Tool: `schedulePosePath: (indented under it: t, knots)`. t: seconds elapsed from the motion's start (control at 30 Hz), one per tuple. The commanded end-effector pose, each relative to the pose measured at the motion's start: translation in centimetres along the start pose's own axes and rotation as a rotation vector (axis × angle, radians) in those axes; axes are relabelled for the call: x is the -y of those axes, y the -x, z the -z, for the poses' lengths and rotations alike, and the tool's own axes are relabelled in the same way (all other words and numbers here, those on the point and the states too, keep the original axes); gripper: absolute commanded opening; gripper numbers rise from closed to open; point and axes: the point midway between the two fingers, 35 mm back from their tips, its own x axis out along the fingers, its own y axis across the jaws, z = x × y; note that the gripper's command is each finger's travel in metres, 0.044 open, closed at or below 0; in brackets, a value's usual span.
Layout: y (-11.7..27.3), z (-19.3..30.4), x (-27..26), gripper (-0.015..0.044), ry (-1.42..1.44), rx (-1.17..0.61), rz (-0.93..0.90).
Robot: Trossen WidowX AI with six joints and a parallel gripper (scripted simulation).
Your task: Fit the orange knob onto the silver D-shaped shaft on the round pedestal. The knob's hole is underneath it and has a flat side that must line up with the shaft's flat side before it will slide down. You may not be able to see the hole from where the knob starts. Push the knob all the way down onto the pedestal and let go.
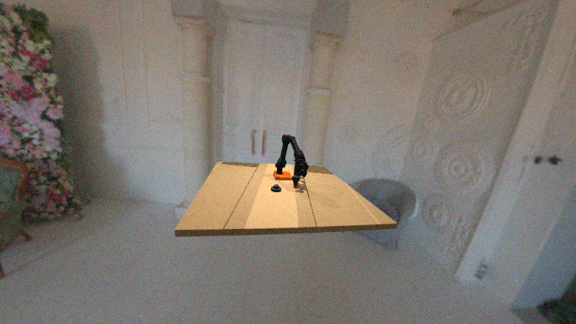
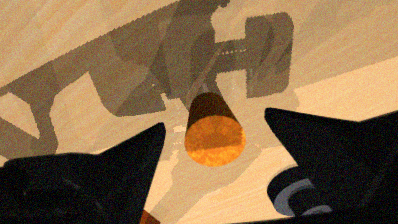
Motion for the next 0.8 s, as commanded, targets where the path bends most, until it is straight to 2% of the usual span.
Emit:
schedulePosePath:
  t: [0.0,0.3,0.63,0.77]
  knots:
    - [-0.9,0.1,-0.2,0.0440,0.004,-0.005,-0.010]
    - [-2.0,0.2,-0.3,0.0440,0.004,-0.005,-0.010]
    - [-2.0,0.2,-0.3,0.0177,0.004,-0.005,-0.010]
    - [-2.0,0.2,-0.3,0.0151,0.004,-0.005,-0.010]
